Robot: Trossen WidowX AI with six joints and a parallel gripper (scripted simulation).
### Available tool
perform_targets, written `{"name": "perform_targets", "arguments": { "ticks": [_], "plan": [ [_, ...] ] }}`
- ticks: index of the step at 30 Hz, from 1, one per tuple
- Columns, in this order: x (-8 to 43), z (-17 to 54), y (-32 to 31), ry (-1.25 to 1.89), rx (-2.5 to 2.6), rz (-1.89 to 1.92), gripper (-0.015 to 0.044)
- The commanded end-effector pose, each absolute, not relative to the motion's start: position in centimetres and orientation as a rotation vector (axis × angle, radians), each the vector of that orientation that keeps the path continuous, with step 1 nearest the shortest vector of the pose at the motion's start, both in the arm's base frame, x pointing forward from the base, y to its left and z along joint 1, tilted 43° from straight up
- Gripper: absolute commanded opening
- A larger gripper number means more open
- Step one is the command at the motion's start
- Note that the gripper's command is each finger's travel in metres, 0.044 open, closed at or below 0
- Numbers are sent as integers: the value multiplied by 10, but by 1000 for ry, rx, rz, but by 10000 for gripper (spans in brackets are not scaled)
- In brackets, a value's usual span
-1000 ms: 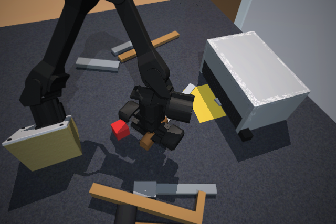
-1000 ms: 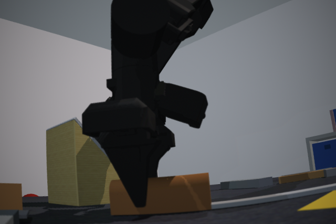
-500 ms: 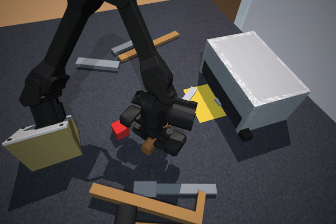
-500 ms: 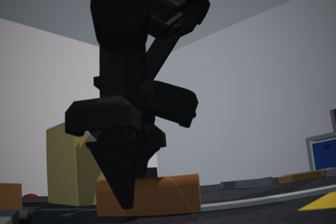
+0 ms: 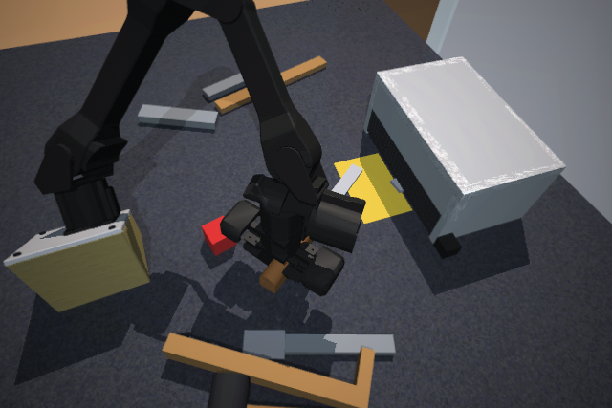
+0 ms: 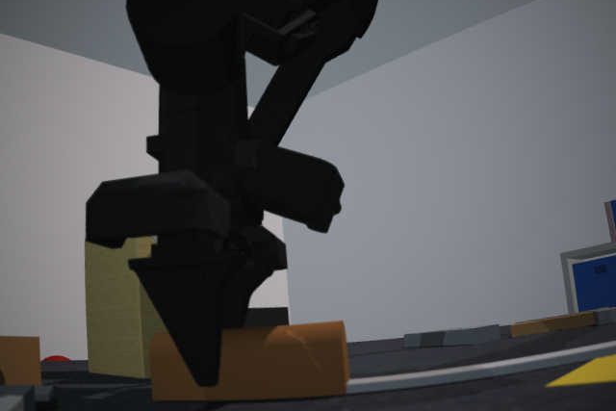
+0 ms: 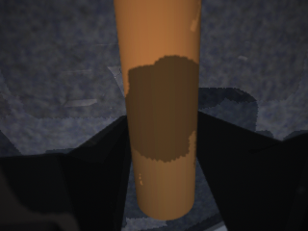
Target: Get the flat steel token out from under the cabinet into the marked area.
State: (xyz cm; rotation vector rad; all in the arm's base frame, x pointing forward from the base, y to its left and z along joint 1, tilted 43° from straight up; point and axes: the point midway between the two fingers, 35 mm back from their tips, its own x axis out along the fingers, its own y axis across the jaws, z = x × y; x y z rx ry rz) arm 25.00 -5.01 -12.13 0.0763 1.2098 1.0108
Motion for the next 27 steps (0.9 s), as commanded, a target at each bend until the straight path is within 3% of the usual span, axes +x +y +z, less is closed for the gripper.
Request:
{"name": "perform_targets", "arguments": {
  "ticks": [1,27],
  "plan": [
    [252,-125,-57,1210,74,1003,0],
    [251,-145,-81,1211,71,1001,0]
  ]
}}
